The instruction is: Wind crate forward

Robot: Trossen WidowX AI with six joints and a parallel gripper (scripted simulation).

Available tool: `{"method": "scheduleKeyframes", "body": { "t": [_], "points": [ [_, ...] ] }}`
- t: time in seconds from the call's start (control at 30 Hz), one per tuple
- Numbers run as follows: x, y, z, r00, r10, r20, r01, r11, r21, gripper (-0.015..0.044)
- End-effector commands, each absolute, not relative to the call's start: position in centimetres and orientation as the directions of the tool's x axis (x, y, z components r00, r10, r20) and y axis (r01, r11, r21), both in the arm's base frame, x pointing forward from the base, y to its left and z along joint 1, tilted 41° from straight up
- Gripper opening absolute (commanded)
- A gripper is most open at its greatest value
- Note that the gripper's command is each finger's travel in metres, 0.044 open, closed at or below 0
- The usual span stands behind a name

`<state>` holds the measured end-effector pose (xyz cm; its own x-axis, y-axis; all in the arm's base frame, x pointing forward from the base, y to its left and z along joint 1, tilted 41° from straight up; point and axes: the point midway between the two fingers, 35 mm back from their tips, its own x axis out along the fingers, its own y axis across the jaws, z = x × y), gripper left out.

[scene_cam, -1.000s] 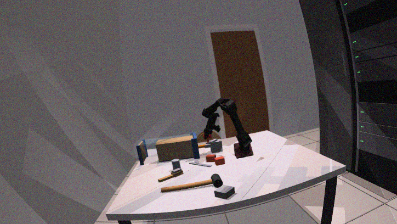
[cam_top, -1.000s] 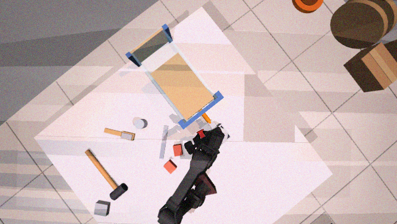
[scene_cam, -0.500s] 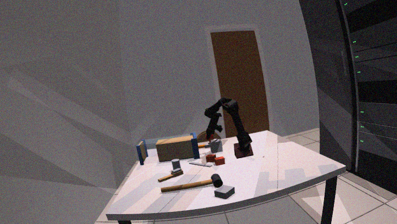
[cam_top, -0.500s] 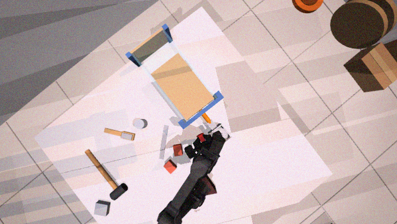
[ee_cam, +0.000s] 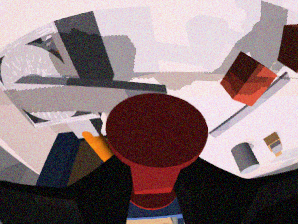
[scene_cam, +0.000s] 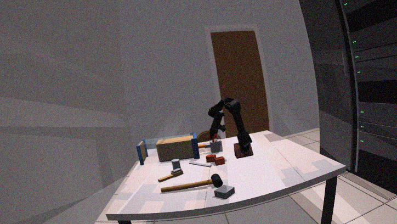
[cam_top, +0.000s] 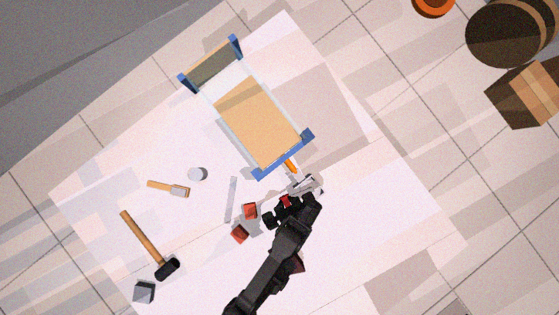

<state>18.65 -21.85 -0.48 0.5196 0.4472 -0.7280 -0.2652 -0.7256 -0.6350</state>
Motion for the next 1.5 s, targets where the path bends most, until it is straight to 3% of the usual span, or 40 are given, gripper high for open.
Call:
{"method": "scheduleKeyframes", "body": {
  "t": [0.0,1.0,1.47],
  "points": [
    [17.4,-21.4,-0.5,0.505,0.452,-0.735,-0.283,-0.718,-0.636,0.0],
    [14.3,-21.2,-0.6,0.521,0.45,-0.725,-0.268,-0.721,-0.639,0.0],
    [14.2,-21.2,-0.6,0.521,0.45,-0.726,-0.269,-0.72,-0.64,0.0368]
  ]
}}
